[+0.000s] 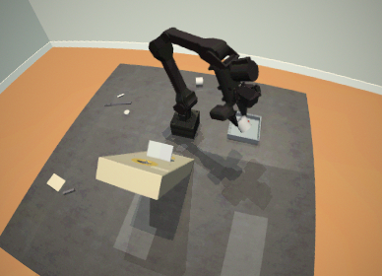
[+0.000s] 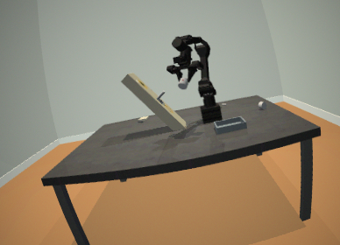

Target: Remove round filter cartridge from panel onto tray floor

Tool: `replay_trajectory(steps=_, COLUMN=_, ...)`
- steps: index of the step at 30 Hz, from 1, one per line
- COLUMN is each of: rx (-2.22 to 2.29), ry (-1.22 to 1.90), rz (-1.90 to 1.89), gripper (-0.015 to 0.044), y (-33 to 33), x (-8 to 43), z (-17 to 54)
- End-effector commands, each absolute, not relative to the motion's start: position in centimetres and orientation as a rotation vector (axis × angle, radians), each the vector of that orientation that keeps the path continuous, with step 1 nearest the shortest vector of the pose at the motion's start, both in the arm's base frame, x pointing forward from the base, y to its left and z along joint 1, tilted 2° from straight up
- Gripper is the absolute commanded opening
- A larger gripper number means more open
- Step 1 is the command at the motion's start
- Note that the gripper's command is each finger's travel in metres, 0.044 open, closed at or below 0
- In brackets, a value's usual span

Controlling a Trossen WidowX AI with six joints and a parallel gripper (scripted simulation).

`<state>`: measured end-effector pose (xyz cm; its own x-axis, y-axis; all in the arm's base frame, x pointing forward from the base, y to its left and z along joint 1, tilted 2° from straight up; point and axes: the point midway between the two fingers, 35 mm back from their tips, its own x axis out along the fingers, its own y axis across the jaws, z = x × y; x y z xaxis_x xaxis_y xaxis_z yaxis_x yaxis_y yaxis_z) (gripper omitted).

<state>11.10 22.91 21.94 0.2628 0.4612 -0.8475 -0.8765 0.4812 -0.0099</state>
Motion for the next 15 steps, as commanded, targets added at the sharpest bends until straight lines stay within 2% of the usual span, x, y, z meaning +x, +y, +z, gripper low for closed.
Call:
replay_trajectory(steps=1, rx=-0.552, ry=0.881, rz=1.003, gripper=0.0000, y=23.1, x=10.5, z=22.2)
replay_trajectory(steps=15, rx=-0.653, ry=0.838, rz=1.177, gripper=0.0000, y=26.1, x=6.1, z=17.8)
